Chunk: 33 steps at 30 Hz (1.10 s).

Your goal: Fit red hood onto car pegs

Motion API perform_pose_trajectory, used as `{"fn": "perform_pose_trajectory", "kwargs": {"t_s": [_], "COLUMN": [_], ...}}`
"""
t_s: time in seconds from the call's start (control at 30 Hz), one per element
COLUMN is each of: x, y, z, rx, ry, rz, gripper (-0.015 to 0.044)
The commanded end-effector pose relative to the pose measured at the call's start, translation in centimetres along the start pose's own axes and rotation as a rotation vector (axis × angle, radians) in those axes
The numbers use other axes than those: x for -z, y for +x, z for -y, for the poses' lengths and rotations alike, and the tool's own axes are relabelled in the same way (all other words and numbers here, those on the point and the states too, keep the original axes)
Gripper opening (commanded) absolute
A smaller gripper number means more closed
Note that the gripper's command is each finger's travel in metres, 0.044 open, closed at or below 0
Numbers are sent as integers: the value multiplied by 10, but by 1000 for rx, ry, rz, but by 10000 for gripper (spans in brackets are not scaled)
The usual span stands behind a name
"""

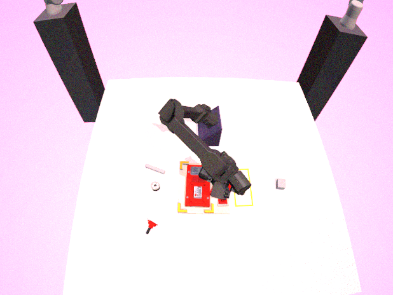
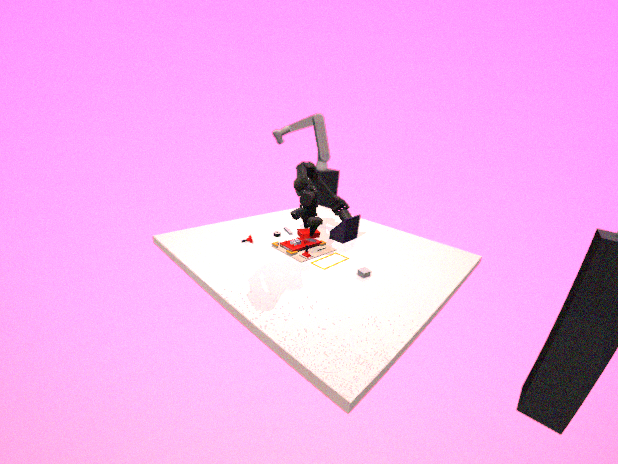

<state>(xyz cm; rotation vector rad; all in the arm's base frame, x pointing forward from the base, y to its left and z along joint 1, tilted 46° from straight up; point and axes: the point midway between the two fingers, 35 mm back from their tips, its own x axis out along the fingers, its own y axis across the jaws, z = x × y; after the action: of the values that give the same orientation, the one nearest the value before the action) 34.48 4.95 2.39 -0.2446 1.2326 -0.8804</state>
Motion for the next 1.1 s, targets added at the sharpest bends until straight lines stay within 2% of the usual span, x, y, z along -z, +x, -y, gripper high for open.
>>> {"fn": "perform_pose_trajectory", "kwargs": {"t_s": [0.0,0.8,1.07], "x": [-6,-33,-34], "y": [0,1,3], "z": [14,83,83], "rx": [6,23,24], "ry": [-67,-400,-409], "rz": [0,1,1], "gripper": [0,0,0]}}
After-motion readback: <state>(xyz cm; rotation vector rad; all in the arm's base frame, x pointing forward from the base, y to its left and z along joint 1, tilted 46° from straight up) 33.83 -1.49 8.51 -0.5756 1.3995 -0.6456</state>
